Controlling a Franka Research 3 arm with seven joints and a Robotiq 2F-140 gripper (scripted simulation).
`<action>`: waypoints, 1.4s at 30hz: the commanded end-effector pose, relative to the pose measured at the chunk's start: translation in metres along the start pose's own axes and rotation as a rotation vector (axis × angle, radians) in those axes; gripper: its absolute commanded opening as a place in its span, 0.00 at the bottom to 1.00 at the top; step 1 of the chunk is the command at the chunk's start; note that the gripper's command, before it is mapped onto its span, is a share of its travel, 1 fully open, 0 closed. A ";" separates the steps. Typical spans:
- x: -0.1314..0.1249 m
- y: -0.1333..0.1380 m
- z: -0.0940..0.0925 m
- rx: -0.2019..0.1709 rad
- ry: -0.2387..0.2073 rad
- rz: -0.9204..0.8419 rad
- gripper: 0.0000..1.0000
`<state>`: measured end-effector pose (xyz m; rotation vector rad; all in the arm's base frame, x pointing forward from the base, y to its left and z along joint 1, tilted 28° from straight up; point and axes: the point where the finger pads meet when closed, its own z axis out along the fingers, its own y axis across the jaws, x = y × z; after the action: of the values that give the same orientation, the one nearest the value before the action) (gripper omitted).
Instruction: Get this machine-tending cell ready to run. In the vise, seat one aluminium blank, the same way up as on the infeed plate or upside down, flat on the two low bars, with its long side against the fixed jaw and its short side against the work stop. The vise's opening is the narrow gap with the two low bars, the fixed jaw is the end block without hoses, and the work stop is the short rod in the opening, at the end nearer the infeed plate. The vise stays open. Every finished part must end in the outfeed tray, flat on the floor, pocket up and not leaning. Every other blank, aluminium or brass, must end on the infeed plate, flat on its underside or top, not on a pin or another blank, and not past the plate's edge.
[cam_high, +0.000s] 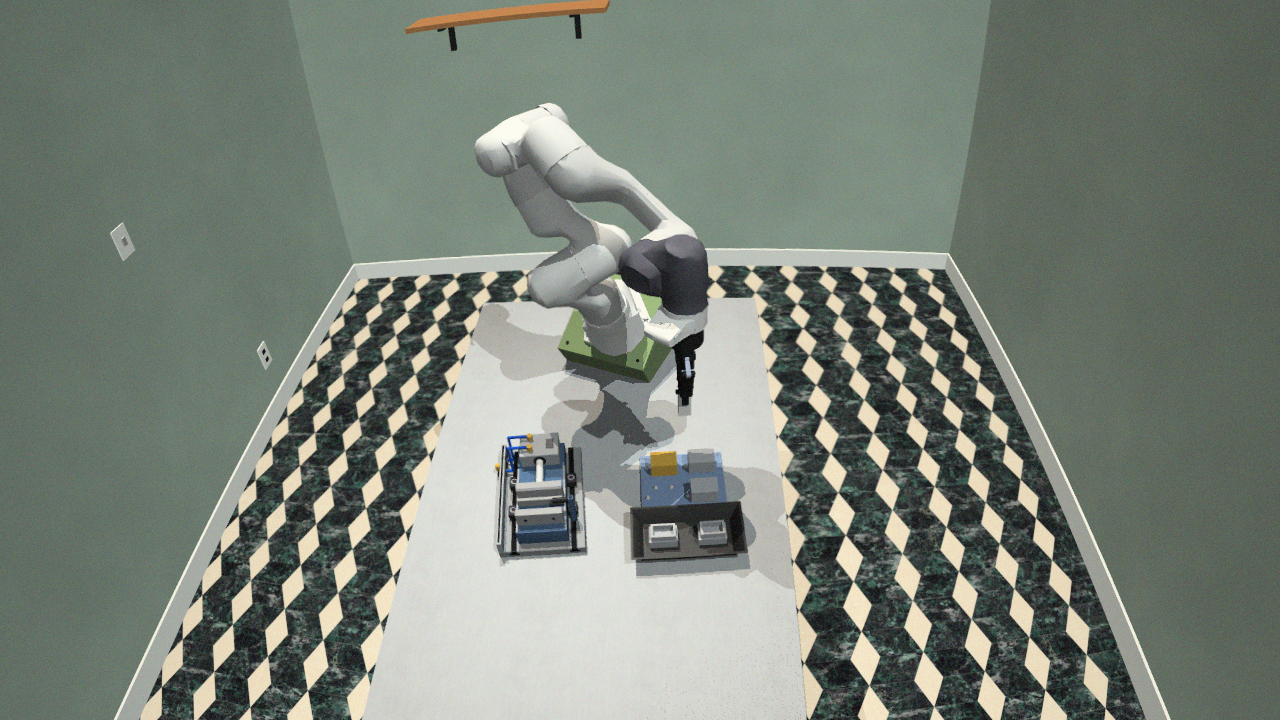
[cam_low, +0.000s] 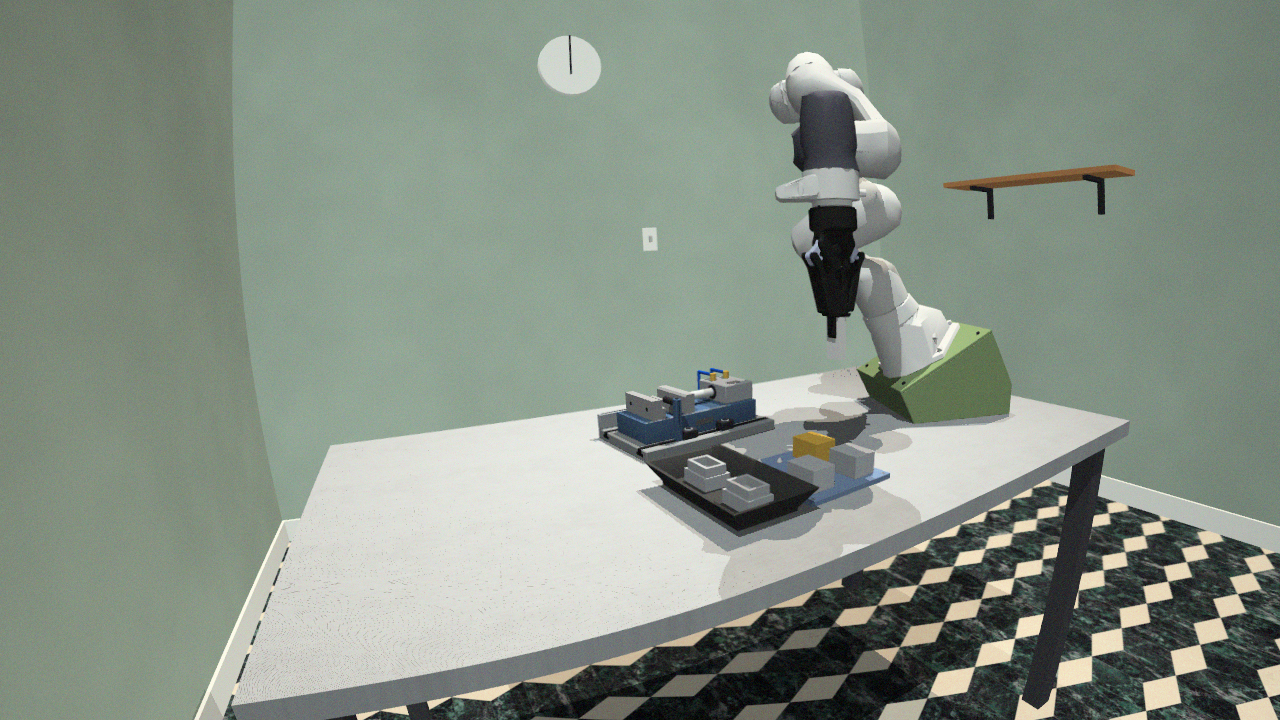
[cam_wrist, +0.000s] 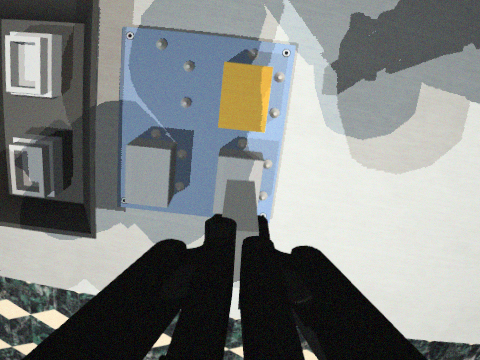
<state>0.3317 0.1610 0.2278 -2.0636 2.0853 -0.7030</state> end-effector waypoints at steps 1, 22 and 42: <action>-0.029 -0.002 0.001 0.002 -0.003 0.057 0.00; -0.038 0.000 0.001 0.001 -0.006 0.056 0.40; -0.038 0.000 0.002 0.001 -0.006 0.056 0.40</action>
<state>0.3339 0.1967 0.2173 -2.0071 2.1263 -0.6927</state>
